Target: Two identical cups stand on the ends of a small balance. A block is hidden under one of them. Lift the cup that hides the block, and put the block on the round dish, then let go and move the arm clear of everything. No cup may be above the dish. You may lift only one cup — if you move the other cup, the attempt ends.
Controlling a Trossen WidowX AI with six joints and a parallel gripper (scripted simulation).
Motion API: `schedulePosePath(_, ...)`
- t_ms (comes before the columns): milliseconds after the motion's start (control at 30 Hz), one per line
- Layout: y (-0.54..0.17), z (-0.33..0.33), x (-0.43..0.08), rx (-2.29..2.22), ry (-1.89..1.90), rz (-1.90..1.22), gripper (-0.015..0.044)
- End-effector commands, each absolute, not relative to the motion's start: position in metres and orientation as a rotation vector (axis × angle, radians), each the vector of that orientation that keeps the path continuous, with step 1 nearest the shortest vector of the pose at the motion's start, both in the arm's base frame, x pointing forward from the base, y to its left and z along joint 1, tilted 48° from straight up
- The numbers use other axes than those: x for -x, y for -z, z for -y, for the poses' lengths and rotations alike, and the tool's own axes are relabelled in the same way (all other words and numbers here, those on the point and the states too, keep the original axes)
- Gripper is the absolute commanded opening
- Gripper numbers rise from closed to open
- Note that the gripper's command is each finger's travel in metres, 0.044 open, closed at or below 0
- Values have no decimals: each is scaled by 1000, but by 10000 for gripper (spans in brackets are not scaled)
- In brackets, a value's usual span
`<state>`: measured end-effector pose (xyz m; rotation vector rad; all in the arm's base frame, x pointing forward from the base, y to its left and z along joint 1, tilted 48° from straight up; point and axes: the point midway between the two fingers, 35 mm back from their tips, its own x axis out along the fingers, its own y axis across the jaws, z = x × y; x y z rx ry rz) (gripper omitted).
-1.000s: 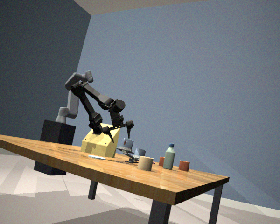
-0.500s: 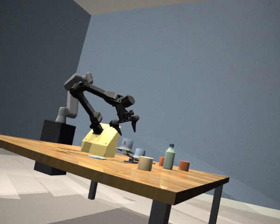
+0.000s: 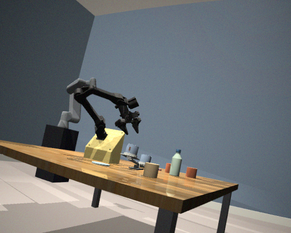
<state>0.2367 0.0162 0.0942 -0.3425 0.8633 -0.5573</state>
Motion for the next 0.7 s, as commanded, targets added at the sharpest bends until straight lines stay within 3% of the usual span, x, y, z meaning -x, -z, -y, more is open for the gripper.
schedulePosePath(0,-88,-29,-220,482,496,-858,440)
schedulePosePath(333,-85,-54,-190,771,338,-778,440)
schedulePosePath(667,-85,-57,-189,768,338,-777,440)
